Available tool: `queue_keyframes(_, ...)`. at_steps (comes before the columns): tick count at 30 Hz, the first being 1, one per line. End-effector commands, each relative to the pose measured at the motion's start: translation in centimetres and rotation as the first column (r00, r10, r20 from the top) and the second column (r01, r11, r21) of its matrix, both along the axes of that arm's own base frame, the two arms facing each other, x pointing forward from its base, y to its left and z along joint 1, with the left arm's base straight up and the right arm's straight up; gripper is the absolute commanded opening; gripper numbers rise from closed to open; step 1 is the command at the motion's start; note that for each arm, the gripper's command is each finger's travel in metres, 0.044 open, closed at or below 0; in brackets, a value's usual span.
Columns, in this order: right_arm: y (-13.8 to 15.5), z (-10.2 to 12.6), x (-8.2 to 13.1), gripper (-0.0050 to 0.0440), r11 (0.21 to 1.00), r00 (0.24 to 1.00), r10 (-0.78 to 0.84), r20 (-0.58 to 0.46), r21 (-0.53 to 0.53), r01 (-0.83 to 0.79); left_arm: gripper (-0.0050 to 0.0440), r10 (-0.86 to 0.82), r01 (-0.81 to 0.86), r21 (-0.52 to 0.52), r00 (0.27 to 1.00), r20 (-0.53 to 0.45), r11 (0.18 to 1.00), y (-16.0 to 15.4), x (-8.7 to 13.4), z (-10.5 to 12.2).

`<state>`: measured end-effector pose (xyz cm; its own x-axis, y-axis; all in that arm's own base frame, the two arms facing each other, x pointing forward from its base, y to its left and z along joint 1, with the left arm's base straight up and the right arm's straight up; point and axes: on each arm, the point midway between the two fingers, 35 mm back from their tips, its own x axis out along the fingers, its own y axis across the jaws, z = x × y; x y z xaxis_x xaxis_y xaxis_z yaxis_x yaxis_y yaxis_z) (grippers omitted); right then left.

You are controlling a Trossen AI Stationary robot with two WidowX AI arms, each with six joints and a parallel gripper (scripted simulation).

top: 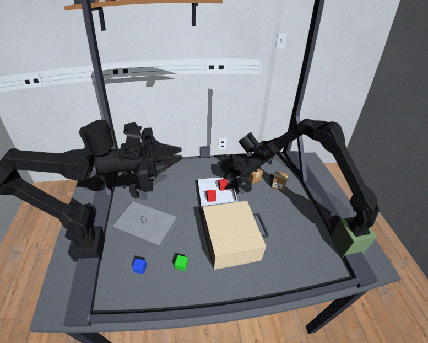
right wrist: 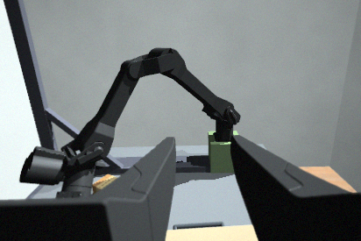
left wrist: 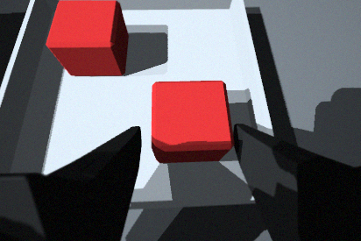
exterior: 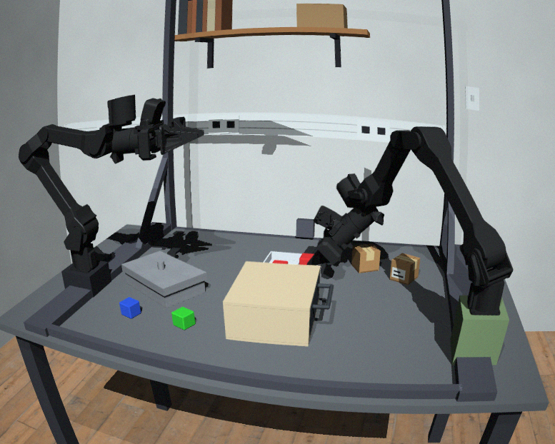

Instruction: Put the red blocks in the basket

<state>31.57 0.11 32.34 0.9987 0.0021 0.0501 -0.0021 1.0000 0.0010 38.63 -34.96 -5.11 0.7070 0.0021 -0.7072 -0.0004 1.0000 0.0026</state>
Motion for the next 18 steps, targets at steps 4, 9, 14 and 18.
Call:
queue_keyframes(4, -0.1, 1.7, -0.4, 0.0137, 1.000, 0.999, 0.000, 0.046, 0.000, 0.000, 0.0232, 0.002, 0.000, -0.048, 0.999, 0.042, 0.999, -0.8, 0.7, 2.9)
queue_keyframes(9, -0.1, 1.7, -0.4, 0.0137, 1.000, 0.999, 0.000, 0.046, 0.000, 0.000, 0.0232, 0.002, 0.001, -0.050, 0.999, 0.044, 0.999, -1.0, 0.6, 3.0)
queue_keyframes(14, -0.1, 1.7, -0.4, 0.0137, 1.000, 0.999, 0.000, 0.046, 0.000, 0.000, 0.0232, 0.001, 0.001, -0.039, 0.999, 0.035, 0.999, -0.7, -1.8, 4.3)
queue_keyframes(18, -0.1, 1.7, -0.4, 0.0137, 1.000, 0.999, 0.000, 0.046, 0.000, 0.000, 0.0232, 0.001, 0.000, -0.041, 0.999, 0.036, 0.999, -0.6, -2.9, 5.4)
